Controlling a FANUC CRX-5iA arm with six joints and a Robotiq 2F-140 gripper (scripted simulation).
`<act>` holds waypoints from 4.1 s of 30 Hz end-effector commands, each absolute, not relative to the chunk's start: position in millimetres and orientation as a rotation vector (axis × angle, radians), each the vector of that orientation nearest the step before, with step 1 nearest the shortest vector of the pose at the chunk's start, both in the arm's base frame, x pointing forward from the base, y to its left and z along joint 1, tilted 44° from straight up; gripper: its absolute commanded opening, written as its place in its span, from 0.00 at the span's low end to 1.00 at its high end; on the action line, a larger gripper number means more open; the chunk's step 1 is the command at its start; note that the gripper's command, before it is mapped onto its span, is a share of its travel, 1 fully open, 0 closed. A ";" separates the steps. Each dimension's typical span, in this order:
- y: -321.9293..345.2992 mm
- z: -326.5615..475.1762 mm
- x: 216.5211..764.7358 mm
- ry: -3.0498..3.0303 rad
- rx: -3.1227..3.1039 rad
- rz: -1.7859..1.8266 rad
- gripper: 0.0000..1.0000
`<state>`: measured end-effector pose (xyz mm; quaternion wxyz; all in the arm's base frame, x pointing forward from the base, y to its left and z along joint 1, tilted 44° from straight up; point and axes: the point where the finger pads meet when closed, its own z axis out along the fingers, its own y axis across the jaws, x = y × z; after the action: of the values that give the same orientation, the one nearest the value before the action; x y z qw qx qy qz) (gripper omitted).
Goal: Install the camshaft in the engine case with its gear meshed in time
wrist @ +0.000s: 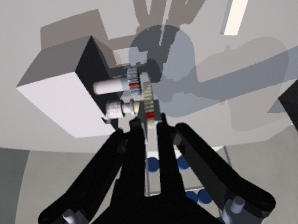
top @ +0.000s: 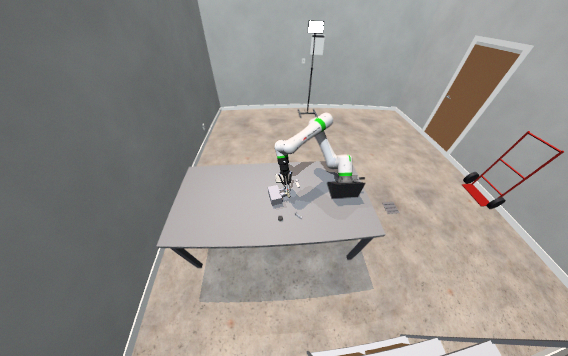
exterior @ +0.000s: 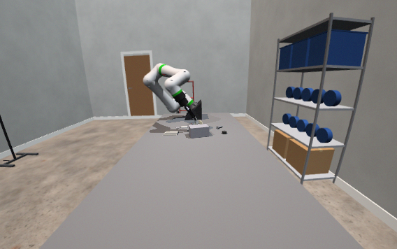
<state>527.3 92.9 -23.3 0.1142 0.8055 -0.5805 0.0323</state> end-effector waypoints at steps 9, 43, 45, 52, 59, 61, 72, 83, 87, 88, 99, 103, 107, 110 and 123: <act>94.3 -23.0 529.8 -1.702 2.364 0.096 0.14; 98.0 -24.8 541.4 -1.702 2.364 0.096 0.14; 98.0 -24.8 541.4 -1.702 2.364 0.096 0.14; 98.0 -24.8 541.4 -1.702 2.364 0.096 0.14; 98.0 -24.8 541.4 -1.702 2.364 0.096 0.14; 98.0 -24.8 541.4 -1.702 2.364 0.096 0.14; 98.0 -24.8 541.4 -1.702 2.364 0.096 0.14; 98.0 -24.8 541.4 -1.702 2.364 0.096 0.27; 98.0 -24.8 541.4 -1.702 2.364 0.096 0.27; 98.0 -24.8 541.4 -1.702 2.364 0.096 0.27; 98.0 -24.8 541.4 -1.702 2.364 0.096 0.27; 98.0 -24.8 541.4 -1.702 2.364 0.096 0.27; 98.0 -24.8 541.4 -1.702 2.364 0.096 0.27; 98.0 -24.8 541.4 -1.702 2.364 0.096 0.27; 98.9 -21.0 541.7 -1.702 2.364 0.096 0.27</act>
<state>541.1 97.6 -23.8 0.1141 0.8056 -0.5805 0.0323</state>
